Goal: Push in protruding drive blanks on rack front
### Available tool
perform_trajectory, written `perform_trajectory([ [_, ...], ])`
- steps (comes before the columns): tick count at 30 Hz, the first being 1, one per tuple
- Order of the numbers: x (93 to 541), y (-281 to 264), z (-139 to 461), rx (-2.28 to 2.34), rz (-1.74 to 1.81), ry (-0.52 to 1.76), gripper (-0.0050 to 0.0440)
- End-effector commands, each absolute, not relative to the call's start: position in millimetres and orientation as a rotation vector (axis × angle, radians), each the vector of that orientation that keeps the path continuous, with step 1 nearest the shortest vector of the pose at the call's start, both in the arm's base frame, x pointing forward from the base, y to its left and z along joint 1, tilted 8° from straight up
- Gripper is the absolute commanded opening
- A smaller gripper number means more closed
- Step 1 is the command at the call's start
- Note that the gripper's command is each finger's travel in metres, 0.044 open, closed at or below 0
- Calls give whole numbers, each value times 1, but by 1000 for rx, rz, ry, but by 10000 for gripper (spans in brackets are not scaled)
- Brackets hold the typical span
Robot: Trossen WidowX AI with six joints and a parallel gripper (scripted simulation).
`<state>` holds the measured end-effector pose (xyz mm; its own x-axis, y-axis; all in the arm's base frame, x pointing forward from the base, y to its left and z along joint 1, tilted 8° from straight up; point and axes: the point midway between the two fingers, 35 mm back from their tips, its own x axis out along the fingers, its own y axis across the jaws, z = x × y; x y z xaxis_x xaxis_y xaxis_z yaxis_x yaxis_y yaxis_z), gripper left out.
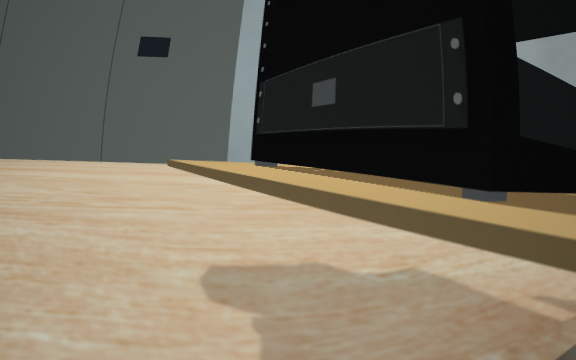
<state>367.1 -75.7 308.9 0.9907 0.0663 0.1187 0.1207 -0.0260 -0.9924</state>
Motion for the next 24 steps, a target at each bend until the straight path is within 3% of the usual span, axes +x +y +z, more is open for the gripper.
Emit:
perform_trajectory([
  [1, 369, -76, 318, -1605, -62, -158, -50],
  [24, 376, -77, 324, -1605, -62, -158, -50],
])
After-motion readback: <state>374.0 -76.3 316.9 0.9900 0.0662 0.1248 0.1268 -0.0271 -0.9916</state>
